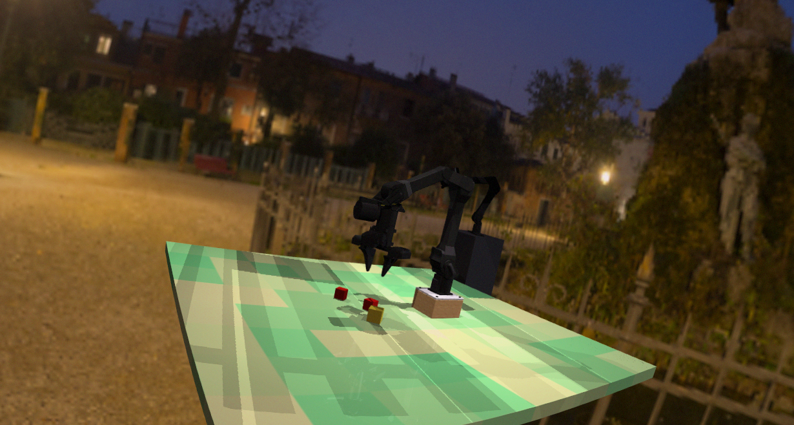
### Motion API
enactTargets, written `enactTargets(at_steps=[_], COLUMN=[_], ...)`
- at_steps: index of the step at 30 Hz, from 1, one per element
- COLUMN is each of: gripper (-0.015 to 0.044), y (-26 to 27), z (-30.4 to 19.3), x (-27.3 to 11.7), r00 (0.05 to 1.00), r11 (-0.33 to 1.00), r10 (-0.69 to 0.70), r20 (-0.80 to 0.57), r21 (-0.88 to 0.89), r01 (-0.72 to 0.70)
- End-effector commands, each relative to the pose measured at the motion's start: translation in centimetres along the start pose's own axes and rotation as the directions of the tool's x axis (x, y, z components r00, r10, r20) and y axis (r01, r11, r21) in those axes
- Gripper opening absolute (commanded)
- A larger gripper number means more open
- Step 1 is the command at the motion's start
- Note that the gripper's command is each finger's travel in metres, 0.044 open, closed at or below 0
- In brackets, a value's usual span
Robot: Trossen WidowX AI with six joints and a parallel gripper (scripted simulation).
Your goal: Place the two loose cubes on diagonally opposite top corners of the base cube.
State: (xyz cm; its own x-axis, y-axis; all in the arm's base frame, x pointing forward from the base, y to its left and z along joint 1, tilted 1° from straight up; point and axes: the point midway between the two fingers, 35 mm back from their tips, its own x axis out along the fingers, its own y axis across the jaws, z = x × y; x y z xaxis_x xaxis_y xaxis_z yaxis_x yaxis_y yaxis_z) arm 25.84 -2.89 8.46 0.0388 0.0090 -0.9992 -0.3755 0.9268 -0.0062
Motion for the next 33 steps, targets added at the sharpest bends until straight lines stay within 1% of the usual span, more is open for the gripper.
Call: enactTargets(at_steps=[1,4,9,13,18,33], gripper=[0.0265,0.0265,0.0265,0.0265,0.0265,0.0265], y=[0.1,0.2,0.3,0.3,0.3,0.3], z=[-0.3,-0.5,-0.5,-0.5,-0.5,-0.6], x=[3.2,5.2,5.4,6.8,7.0,9.4], r00=[1.000,1.000,1.000,1.000,1.000,1.000], r11=[1.000,1.000,1.000,1.000,1.000,1.000], r10=[0.004,0.005,0.005,0.005,0.005,0.005], r20=[-0.019,-0.018,-0.018,-0.019,-0.019,-0.019], r21=[-0.009,-0.010,-0.010,-0.010,-0.010,-0.010], r01=[-0.005,-0.005,-0.005,-0.005,-0.005,-0.005])
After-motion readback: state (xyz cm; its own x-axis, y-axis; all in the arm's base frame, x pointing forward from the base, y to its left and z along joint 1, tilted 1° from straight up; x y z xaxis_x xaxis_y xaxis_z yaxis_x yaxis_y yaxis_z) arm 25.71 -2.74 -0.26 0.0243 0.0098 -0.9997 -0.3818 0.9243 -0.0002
